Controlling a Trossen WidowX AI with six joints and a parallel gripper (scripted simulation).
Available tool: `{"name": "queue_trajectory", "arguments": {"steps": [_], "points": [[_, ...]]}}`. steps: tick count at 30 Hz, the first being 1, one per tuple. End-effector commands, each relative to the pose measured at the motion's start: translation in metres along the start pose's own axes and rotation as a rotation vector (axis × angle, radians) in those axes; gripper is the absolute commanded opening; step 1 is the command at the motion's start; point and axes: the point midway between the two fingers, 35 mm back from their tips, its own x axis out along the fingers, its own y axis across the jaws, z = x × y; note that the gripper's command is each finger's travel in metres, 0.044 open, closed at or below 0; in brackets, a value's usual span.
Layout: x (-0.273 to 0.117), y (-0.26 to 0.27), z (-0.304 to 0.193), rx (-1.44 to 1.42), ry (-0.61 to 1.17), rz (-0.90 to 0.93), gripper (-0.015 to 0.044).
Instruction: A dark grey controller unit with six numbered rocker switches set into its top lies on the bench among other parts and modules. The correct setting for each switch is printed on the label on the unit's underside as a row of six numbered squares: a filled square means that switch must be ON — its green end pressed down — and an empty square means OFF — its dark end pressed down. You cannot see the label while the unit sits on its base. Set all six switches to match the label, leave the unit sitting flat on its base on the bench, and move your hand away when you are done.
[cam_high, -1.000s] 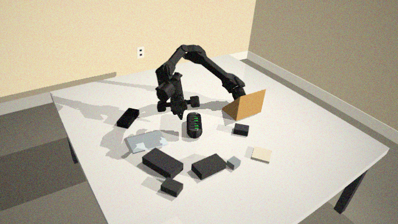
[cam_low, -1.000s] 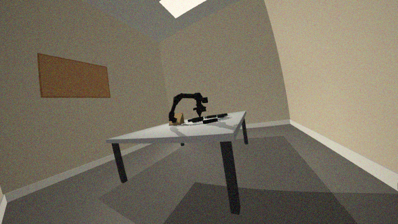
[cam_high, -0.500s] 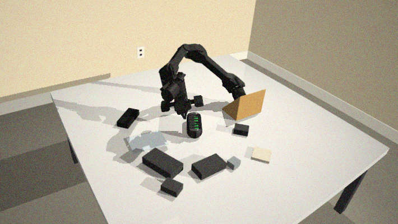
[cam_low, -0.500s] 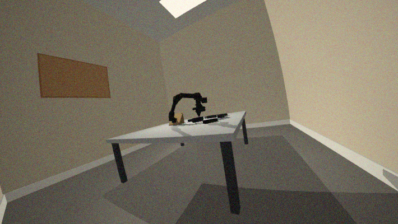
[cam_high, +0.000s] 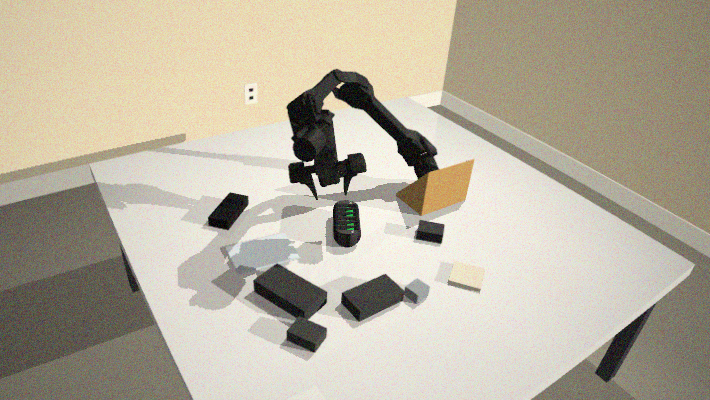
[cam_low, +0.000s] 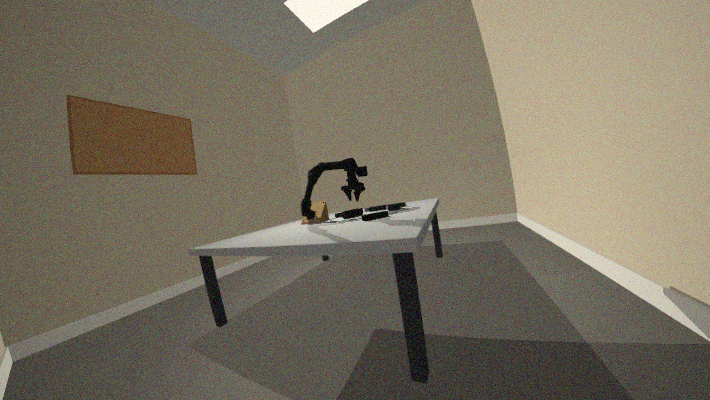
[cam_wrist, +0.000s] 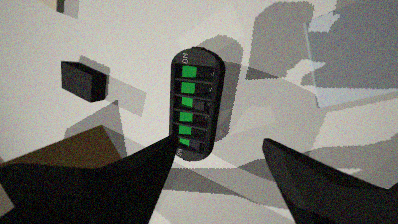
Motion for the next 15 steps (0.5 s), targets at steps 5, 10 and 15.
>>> {"name": "queue_trajectory", "arguments": {"steps": [5,10,15], "points": [[-0.0013,-0.0001,-0.0006,-0.002,-0.004,0.005,0.0184],[-0.0013,-0.0001,-0.0006,-0.002,-0.004,0.005,0.0053],[-0.0013,-0.0001,-0.0006,-0.002,-0.004,0.005,0.0000]]}}
